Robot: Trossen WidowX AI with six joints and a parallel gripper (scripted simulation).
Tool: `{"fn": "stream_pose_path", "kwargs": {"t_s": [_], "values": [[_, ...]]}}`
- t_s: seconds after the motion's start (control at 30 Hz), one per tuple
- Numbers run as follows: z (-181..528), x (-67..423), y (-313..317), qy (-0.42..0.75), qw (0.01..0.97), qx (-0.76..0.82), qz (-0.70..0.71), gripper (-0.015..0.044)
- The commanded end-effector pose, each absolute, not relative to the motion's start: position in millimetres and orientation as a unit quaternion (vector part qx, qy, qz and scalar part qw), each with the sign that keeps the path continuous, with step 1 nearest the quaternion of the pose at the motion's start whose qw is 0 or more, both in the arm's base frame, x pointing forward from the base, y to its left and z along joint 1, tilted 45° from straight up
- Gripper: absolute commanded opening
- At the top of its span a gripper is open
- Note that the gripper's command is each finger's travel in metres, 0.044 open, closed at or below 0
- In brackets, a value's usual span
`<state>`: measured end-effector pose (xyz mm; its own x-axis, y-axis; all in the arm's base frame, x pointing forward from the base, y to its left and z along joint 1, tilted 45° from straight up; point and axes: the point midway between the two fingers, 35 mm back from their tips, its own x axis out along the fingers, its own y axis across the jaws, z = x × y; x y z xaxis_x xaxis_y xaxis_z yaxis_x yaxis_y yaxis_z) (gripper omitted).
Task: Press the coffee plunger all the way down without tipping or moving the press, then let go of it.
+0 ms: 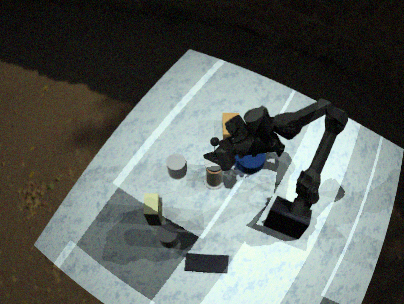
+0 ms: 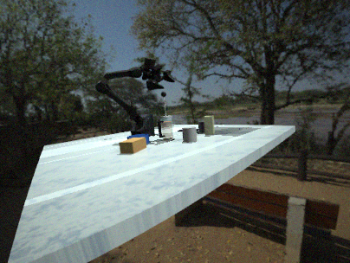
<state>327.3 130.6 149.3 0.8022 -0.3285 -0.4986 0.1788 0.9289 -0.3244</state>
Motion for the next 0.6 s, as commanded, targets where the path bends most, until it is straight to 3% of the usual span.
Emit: {"fn": "stream_pose_path", "kwargs": {"t_s": [0.0,0.23,0.57], "values": [[193,316,104,0.239,0.887,-0.336,-0.209,0.0440],[158,311,68,0.237,0.887,-0.337,-0.210,0.0440],[157,316,64,0.237,0.887,-0.336,-0.211,0.0440]]}}
